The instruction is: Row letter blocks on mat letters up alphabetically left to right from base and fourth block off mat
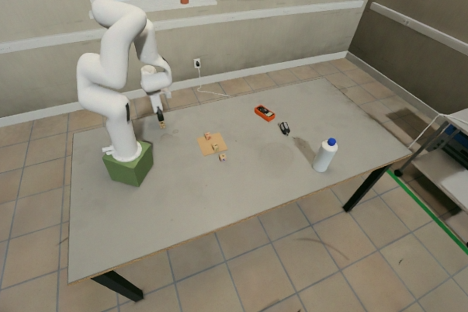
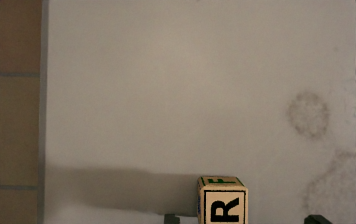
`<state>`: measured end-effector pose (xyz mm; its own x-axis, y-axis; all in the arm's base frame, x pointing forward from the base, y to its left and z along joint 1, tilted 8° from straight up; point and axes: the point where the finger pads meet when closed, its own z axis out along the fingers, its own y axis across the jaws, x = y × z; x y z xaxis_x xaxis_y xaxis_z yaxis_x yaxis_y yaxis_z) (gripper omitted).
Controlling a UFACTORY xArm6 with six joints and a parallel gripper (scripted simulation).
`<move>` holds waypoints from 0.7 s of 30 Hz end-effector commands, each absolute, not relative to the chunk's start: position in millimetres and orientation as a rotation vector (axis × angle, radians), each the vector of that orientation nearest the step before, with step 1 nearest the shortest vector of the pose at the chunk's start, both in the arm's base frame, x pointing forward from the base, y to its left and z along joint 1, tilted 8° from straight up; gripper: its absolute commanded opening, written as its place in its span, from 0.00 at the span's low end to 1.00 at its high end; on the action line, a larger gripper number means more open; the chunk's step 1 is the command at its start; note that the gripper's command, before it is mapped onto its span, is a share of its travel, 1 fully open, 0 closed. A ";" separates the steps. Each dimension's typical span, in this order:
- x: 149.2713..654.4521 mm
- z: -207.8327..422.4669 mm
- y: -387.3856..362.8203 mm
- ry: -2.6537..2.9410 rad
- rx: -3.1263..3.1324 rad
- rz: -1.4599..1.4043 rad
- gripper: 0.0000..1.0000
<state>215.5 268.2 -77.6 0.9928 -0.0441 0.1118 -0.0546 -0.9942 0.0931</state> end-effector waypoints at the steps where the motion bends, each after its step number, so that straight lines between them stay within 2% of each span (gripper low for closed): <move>1: 217.1 -83.6 269.0 -0.075 3.044 0.173 0.69; 21: 219.9 -107.6 266.8 -0.075 3.043 0.172 0.69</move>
<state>218.7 265.8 -103.8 0.9929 -0.0441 0.1106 -0.0546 -0.9940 0.0943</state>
